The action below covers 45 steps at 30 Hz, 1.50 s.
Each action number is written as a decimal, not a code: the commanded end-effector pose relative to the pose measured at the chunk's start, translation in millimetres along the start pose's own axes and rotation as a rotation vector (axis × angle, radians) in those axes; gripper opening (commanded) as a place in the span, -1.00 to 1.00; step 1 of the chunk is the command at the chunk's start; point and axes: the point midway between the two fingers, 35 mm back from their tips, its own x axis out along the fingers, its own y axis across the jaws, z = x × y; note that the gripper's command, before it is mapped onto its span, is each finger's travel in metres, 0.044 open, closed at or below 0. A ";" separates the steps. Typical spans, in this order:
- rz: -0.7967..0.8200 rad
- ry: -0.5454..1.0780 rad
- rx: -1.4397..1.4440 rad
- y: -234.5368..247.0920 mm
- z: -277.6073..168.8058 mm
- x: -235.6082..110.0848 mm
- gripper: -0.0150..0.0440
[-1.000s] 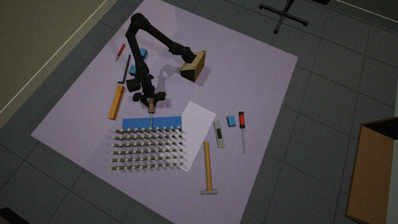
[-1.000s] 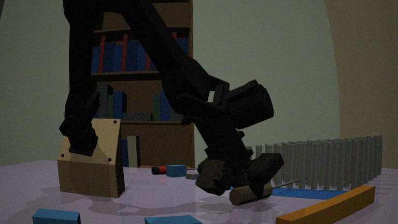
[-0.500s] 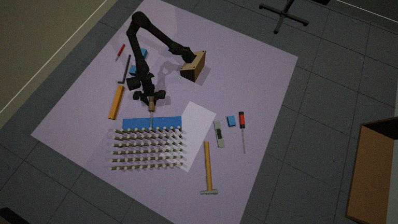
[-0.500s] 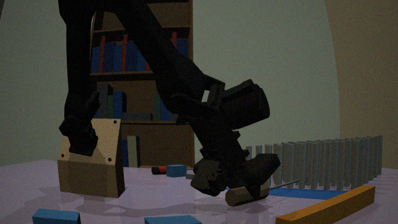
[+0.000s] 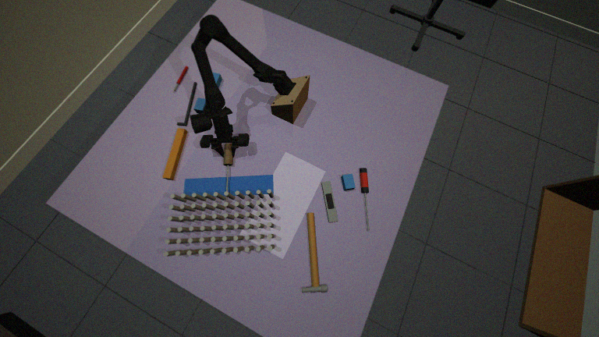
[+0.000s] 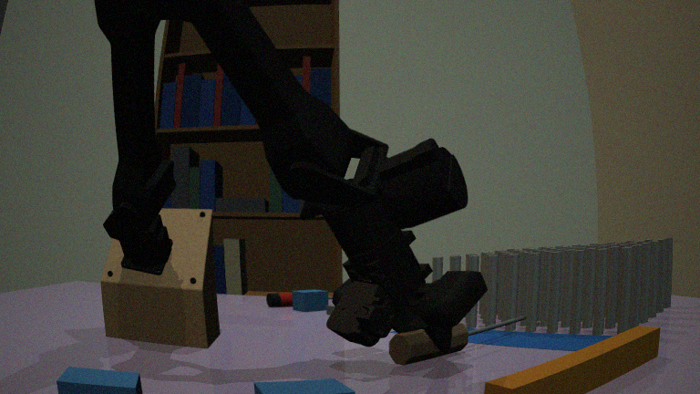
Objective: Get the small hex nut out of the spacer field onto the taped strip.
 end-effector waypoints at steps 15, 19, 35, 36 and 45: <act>-0.007 0.004 -0.005 -2.6 9.6 -6.9 -0.49; -0.007 0.004 -0.006 -2.6 11.8 -8.4 -0.49; -0.007 0.003 -0.006 -2.5 20.7 -14.2 -0.49; -0.007 0.003 -0.006 -2.5 21.2 -14.6 -0.49; -0.007 0.003 -0.006 -2.5 25.9 -17.7 -0.49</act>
